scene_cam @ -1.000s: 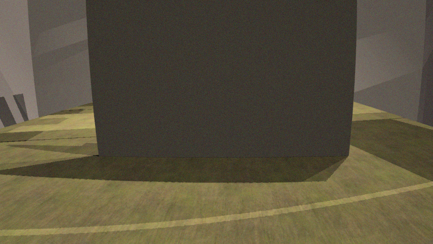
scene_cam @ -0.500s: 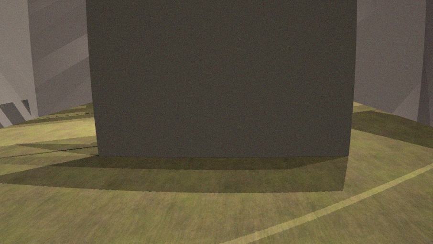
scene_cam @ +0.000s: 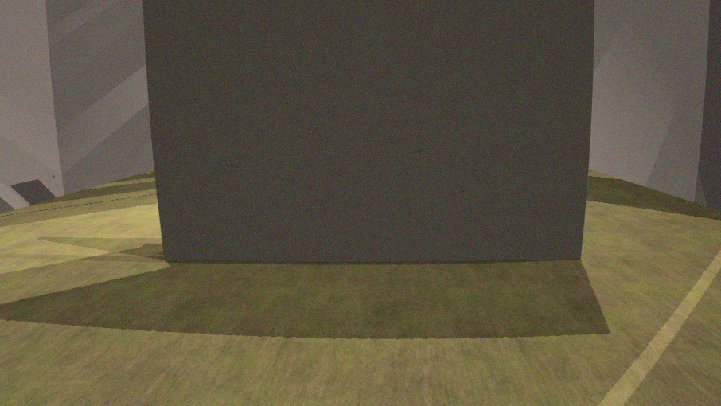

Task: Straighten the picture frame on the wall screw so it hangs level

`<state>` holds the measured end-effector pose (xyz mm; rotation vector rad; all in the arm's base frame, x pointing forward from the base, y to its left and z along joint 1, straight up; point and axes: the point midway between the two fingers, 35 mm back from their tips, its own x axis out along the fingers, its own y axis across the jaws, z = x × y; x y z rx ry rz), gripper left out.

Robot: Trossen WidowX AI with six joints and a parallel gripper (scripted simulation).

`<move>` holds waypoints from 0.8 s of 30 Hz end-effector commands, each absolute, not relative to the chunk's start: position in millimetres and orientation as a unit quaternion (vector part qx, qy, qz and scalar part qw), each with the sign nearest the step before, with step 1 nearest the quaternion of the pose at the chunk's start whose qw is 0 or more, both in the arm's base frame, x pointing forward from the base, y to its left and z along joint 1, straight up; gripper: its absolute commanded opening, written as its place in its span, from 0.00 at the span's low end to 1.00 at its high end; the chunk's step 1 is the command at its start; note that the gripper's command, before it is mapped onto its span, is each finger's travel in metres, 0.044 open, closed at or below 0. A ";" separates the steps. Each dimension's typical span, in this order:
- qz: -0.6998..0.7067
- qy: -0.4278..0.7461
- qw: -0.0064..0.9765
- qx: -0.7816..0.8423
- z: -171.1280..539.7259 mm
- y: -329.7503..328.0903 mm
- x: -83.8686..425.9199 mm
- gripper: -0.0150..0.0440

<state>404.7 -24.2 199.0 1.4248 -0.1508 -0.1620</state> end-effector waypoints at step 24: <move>-0.069 -0.074 0.704 0.703 197.2 -25.6 404.6 0.34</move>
